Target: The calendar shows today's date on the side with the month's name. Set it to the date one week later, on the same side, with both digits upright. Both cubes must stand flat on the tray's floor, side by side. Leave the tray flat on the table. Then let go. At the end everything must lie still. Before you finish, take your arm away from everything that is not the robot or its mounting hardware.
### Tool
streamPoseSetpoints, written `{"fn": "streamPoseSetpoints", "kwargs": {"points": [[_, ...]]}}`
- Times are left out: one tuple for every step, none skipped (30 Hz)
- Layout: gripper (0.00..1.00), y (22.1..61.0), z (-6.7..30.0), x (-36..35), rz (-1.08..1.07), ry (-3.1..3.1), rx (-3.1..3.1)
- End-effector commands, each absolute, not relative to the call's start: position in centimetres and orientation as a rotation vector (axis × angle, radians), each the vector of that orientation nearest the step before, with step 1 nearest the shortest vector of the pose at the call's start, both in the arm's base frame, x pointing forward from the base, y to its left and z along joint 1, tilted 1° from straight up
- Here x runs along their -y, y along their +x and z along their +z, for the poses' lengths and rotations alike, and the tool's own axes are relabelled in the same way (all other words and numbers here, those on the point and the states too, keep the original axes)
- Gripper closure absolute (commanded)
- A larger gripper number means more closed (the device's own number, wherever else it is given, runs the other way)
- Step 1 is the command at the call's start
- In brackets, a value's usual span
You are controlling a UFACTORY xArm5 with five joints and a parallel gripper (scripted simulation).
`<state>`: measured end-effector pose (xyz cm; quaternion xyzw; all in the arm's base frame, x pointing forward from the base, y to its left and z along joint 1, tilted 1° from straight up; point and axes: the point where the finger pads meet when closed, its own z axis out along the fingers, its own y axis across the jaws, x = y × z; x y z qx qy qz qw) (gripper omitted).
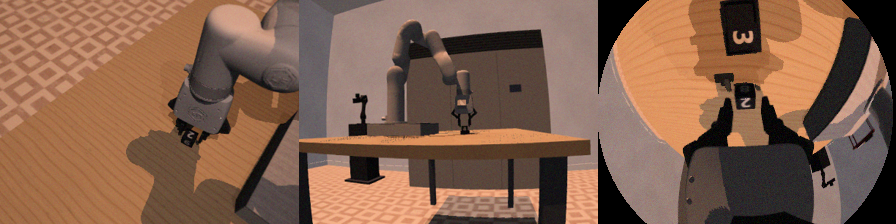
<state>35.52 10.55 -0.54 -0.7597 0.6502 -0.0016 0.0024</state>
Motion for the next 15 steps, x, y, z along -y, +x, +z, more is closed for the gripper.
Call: {"fn": "streamPoseSetpoints", "kwargs": {"points": [[0.53, 35.6, -0.7, -10.6, -0.008, -2.381, -2.038], [0.53, 35.6, -0.9, -10.6, -0.008, -2.381, -2.038], [0.53, 35.6, -1.0, -10.6, -0.008, -2.381, -2.038], [0.53, 35.6, -1.1, -10.6, -0.008, -2.381, -2.038], [0.53, 35.6, -1.3, -10.6, -0.008, -2.381, -2.038], [0.53, 35.6, -1.5, -10.6, -0.008, -2.381, -2.038], [0.53, 35.6, -1.6, -10.5, -0.008, -2.381, -2.038], [0.53, 35.6, -1.8, -10.5, -0.008, -2.381, -2.038], [0.53, 35.6, -1.9, -10.5, -0.008, -2.381, -2.038], [0.53, 35.6, -2.1, -10.5, -0.008, -2.381, -2.038], [0.53, 35.7, -2.2, -10.5, -0.008, -2.381, -2.038], [0.53, 35.7, -2.4, -10.5, -0.008, -2.381, -2.038], [0.53, 35.7, -2.5, -10.5, -0.008, -2.381, -2.038], [0.53, 35.7, -2.5, -10.5, -0.008, -2.381, -2.038], [0.53, 35.7, -2.5, -10.5, -0.008, -2.381, -2.038]]}}
